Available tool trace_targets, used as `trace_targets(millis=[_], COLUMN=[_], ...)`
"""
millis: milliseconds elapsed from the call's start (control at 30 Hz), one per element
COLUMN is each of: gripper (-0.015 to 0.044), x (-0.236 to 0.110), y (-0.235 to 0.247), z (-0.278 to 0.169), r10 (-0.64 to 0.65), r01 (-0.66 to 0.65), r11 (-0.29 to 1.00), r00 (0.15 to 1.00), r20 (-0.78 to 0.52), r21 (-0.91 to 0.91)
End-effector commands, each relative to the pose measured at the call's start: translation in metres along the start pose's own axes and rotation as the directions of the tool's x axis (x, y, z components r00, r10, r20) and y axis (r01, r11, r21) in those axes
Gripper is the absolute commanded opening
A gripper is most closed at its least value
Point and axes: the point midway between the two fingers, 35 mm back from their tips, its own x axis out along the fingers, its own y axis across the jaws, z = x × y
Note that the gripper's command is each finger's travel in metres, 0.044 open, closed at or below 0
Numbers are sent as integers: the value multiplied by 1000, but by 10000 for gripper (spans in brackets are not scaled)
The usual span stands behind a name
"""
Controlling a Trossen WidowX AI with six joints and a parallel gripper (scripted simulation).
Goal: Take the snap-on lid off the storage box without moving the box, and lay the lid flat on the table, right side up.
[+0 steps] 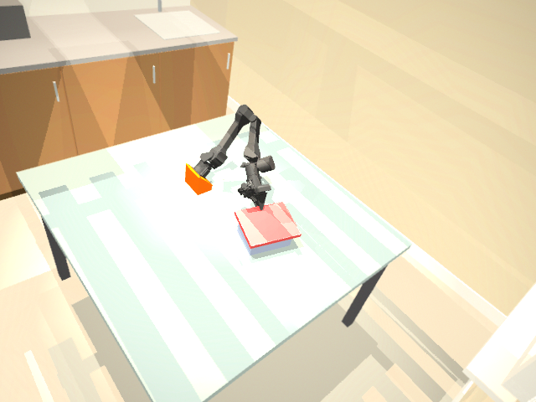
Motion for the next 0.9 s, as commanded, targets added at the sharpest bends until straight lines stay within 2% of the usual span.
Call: trace_targets(millis=[0,867], gripper=[0,0], x=[0,-7], y=[0,13], z=[0,0], r10=[0,0], r01=[0,0], r11=[1000,1000], r00=[1000,1000], r20=[-1,0], r21=[-1,-1])
